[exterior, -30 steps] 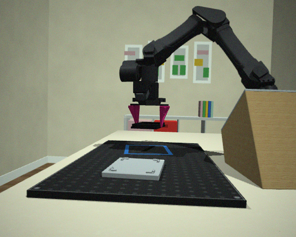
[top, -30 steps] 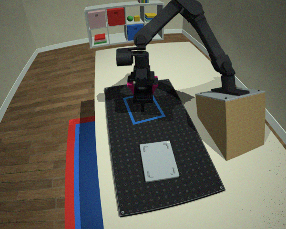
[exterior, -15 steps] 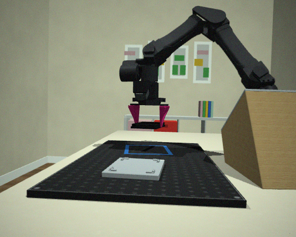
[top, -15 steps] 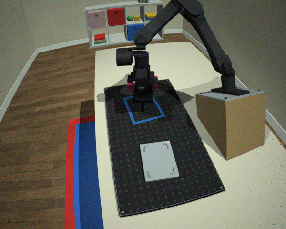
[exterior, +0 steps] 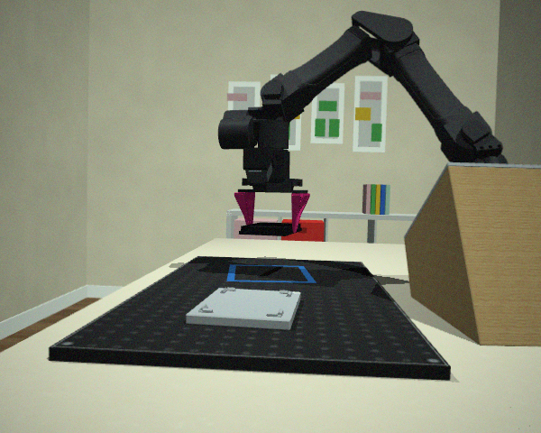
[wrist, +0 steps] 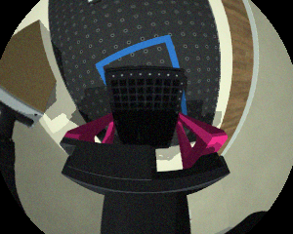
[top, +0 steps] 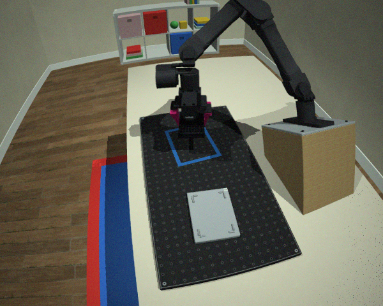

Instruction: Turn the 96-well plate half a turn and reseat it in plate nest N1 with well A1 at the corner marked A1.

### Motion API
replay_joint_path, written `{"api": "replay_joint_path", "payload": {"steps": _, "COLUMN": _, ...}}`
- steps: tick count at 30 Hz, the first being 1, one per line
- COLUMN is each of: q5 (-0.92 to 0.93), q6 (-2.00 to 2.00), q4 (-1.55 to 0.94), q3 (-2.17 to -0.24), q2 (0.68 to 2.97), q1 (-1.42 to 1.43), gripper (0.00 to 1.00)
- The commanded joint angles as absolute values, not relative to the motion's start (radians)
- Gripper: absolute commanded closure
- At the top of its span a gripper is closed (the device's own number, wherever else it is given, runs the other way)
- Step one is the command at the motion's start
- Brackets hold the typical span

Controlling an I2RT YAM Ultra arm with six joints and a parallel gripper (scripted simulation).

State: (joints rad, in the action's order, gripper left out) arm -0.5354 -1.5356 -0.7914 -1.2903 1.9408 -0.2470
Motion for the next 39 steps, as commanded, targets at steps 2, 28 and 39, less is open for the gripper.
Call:
{"api": "replay_joint_path", "payload": {"steps": 2, "q5": -0.527, "q6": -1.536, "q4": -0.792, "q3": -1.298, "q2": 1.928, "q1": -0.236, "gripper": 1.00}}
{"api": "replay_joint_path", "payload": {"steps": 28, "q5": -0.527, "q6": -1.381, "q4": -0.792, "q3": -1.298, "q2": 1.928, "q1": -0.236, "gripper": 1.00}}
{"api": "replay_joint_path", "payload": {"steps": 39, "q5": -0.527, "q6": -1.381, "q4": -0.792, "q3": -1.298, "q2": 1.928, "q1": -0.236, "gripper": 1.00}}
